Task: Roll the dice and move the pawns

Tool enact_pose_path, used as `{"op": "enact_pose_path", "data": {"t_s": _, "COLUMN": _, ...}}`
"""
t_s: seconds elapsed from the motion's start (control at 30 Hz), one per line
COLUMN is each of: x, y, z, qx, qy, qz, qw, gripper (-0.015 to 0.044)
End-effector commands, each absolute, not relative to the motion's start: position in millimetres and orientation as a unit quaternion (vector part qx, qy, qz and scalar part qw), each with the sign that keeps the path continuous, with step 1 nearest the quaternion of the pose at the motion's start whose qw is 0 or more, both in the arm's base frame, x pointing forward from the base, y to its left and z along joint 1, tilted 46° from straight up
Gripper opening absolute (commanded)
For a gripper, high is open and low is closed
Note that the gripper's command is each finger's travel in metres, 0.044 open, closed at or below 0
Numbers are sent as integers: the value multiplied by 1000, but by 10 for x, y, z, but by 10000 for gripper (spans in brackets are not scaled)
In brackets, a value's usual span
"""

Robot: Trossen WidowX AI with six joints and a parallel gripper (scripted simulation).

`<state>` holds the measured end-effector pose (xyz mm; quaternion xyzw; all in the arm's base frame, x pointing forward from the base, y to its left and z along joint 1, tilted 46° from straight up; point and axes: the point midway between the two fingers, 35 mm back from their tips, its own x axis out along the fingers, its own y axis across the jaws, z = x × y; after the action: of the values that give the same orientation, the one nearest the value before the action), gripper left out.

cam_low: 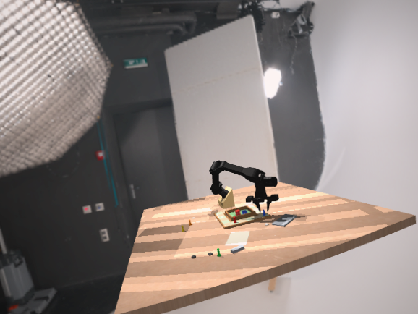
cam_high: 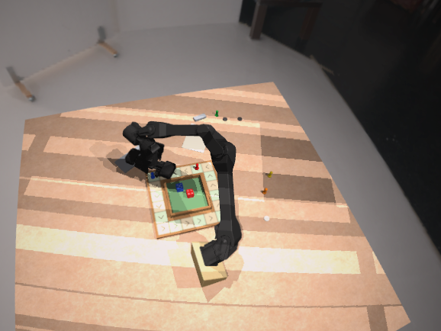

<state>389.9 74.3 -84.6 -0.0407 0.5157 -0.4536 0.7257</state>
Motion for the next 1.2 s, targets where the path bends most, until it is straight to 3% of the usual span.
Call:
{"op": "enact_pose_path", "data": {"t_s": 0.0, "x": 3884, "y": 687, "z": -899, "qx": -46, "qy": 517, "qz": -454, "qw": 724, "gripper": 200}}
{"op": "enact_pose_path", "data": {"t_s": 0.07, "x": 3885, "y": 680, "z": -906, "qx": -46, "qy": 517, "qz": -454, "qw": 724, "gripper": 200}}
{"op": "enact_pose_path", "data": {"t_s": 0.23, "x": 3885, "y": 680, "z": -906, "qx": -46, "qy": 517, "qz": -454, "qw": 724, "gripper": 69}}
{"op": "enact_pose_path", "data": {"t_s": 0.57, "x": 3885, "y": 680, "z": -906, "qx": -46, "qy": 517, "qz": -454, "qw": 724, "gripper": 2}}
{"op": "enact_pose_path", "data": {"t_s": 1.17, "x": 3861, "y": 1357, "z": -317, "qx": -47, "qy": 520, "qz": -446, "qw": 727, "gripper": 0}}
